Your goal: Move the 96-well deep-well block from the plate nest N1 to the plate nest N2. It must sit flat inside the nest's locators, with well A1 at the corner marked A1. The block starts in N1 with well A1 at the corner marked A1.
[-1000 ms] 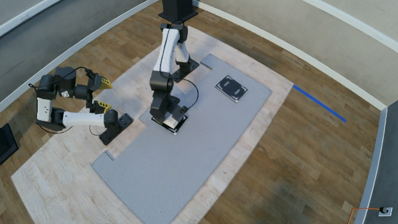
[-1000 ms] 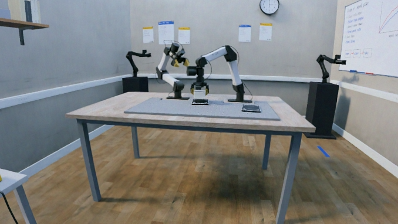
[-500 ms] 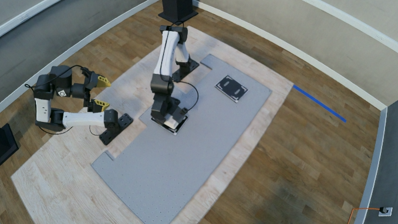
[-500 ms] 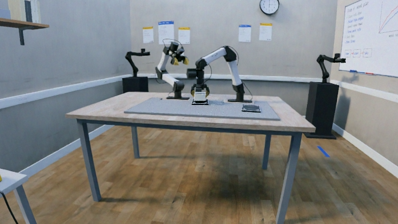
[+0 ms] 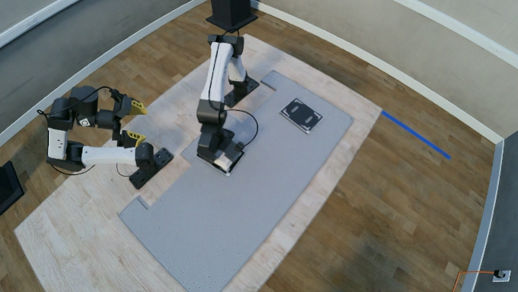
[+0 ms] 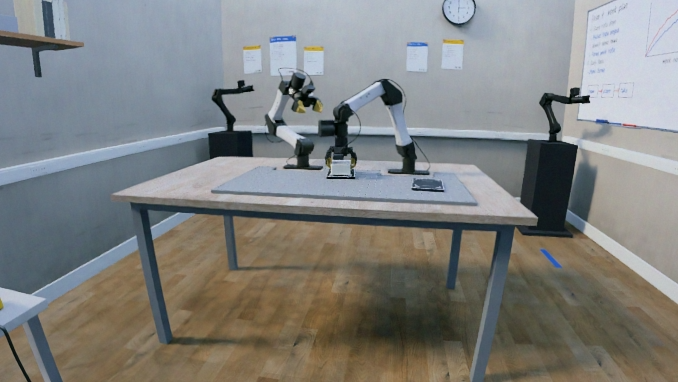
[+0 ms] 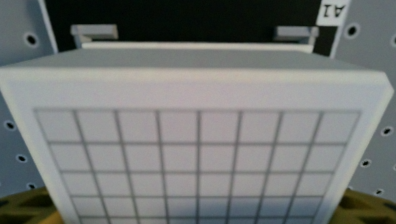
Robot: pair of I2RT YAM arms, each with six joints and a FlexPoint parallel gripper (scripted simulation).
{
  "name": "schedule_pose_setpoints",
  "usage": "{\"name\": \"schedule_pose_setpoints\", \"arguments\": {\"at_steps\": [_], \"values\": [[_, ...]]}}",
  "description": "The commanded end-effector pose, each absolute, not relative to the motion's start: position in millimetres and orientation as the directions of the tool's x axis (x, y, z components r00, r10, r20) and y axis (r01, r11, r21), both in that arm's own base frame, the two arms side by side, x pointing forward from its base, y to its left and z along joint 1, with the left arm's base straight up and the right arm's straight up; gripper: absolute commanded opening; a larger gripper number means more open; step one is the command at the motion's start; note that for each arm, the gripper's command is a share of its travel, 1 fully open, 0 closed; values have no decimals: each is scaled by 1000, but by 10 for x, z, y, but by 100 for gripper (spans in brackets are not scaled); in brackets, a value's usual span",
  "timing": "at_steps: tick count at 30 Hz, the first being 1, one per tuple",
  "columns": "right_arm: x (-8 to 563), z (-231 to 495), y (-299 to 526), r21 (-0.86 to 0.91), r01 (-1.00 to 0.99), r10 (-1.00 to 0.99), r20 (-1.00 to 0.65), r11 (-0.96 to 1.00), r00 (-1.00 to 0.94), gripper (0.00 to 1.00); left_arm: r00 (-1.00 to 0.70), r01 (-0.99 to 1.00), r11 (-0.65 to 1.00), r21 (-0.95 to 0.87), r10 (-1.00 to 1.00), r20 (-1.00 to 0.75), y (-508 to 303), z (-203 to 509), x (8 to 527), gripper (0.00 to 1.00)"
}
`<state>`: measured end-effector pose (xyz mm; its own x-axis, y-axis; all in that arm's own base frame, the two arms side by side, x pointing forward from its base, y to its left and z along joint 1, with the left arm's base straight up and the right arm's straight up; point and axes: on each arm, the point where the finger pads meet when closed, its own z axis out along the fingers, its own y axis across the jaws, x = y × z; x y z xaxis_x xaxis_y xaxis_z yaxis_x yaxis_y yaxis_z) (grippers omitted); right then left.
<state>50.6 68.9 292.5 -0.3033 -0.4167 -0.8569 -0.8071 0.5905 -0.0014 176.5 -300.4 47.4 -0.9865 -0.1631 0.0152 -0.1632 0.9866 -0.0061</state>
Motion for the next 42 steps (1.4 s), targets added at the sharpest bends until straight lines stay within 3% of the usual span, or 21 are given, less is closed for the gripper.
{"name": "schedule_pose_setpoints", "arguments": {"at_steps": [1,13,15,16,28,36,42], "values": [[531,2980,719,0,-802,-388,-875,597,-289,100,-985,-173,985,-20,-173,20,-3044,396,1784,76],[579,2847,800,-3,-804,-391,-875,594,-286,100,-985,-174,984,-21,-174,14,-3038,490,1781,76],[589,2824,814,-3,-804,-391,-875,594,-286,100,-986,-168,986,-15,-168,13,-3029,457,1780,98],[594,2813,821,-2,-804,-391,-875,595,-287,100,-986,-168,985,-31,-167,10,-3036,540,1796,100],[639,2719,878,-1,-803,-390,-874,596,-289,100,-986,-168,982,-84,-169,-4,-3046,1218,1840,100],[652,2703,894,-1,-802,-389,-875,597,-288,100,-992,-121,992,-39,-122,-17,-3042,1167,1829,100],[651,2725,888,-1,-801,-384,-878,598,-285,100,-990,102,992,-71,94,-103,-3005,1287,1830,100]]}}
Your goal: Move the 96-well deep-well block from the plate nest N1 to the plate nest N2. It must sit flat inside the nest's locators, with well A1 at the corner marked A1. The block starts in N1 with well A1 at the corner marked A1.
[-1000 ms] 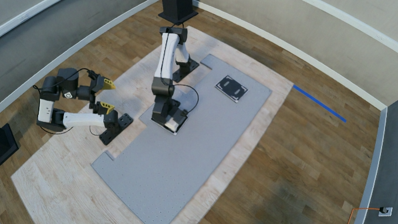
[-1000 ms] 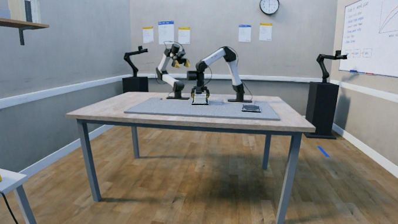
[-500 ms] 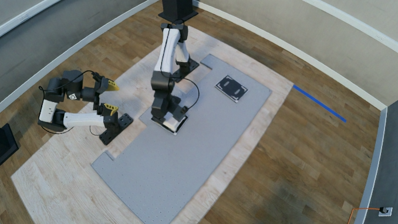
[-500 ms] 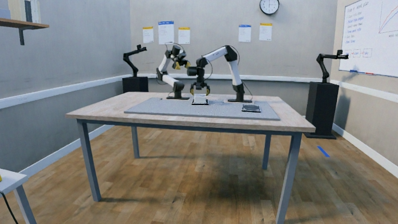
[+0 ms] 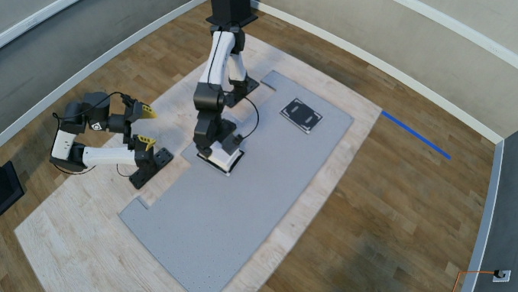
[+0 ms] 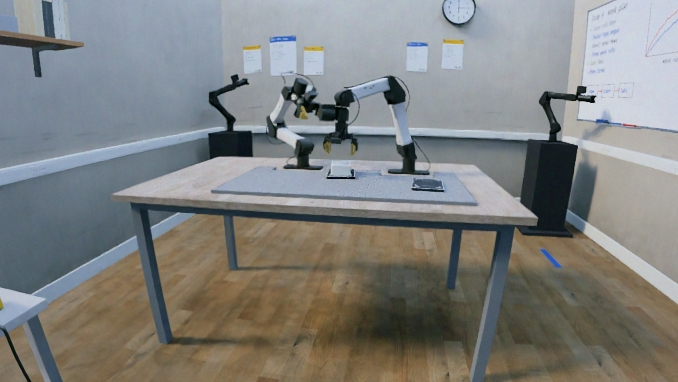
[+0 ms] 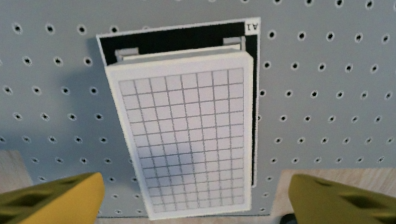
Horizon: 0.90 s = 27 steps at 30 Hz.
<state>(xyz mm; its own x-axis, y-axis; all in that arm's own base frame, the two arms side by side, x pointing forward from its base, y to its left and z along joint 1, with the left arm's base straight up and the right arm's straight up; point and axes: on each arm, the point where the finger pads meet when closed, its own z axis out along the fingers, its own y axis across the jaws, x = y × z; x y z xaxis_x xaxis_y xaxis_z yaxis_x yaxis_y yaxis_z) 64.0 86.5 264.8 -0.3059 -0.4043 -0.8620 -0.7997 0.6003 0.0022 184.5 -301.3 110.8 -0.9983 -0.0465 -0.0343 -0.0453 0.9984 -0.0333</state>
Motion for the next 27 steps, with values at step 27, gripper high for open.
{"name": "schedule_pose_setpoints", "arguments": {"at_steps": [27], "values": [[653,2692,879,1,-799,-394,-869,602,-298,100,-439,870,493,3,778,-450,-2680,1941,1575,100]]}}
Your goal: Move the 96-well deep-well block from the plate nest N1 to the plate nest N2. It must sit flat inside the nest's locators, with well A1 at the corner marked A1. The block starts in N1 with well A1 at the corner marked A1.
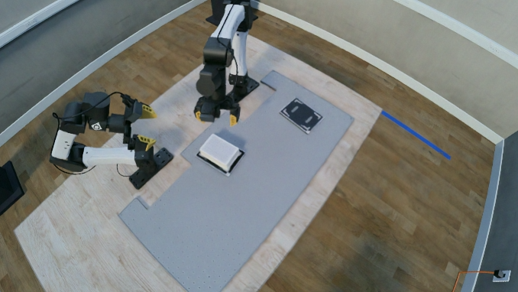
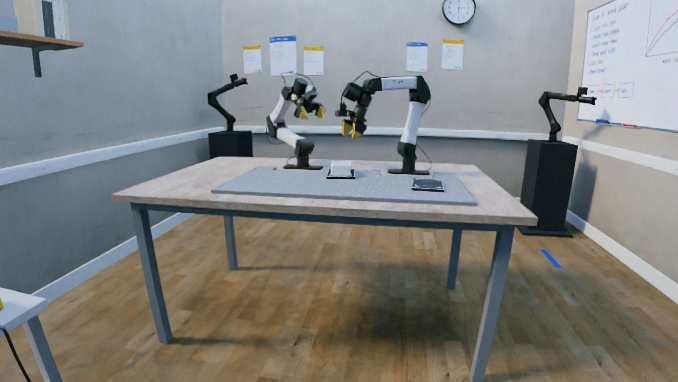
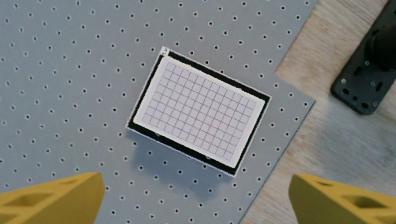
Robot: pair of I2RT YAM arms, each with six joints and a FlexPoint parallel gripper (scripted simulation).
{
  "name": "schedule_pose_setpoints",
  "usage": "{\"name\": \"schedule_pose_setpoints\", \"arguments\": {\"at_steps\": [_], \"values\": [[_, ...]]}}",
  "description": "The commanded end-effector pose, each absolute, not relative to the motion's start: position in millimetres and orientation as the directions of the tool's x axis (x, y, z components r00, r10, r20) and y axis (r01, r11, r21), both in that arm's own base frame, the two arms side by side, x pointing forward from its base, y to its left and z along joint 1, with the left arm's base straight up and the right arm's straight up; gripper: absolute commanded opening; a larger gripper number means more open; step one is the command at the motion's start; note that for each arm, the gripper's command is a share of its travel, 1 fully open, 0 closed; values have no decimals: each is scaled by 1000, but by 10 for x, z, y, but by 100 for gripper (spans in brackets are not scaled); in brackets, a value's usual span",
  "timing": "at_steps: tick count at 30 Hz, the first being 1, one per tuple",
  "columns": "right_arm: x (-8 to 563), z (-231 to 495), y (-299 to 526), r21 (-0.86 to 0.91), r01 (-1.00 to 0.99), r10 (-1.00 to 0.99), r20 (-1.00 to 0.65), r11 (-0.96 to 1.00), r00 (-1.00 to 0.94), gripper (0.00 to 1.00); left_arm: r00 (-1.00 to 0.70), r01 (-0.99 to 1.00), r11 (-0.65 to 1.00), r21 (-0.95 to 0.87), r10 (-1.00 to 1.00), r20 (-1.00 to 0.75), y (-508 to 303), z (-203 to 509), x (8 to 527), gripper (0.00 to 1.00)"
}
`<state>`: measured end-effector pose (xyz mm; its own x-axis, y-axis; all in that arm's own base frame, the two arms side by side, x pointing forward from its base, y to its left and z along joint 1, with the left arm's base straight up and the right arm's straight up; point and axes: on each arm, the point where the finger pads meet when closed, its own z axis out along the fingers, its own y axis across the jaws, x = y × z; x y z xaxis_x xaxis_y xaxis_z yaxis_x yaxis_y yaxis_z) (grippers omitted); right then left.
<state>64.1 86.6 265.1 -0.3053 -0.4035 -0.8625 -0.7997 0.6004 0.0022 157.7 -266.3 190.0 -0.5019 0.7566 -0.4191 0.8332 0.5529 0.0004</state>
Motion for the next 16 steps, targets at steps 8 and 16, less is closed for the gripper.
{"name": "schedule_pose_setpoints", "arguments": {"at_steps": [8,16], "values": [[653,2692,879,1,-799,-394,-869,602,-298,100,-460,860,510,6,781,-423,-2654,1878,1586,100],[653,2692,879,1,-799,-394,-869,602,-298,100,-460,860,510,6,781,-423,-2654,1879,1586,100]]}}
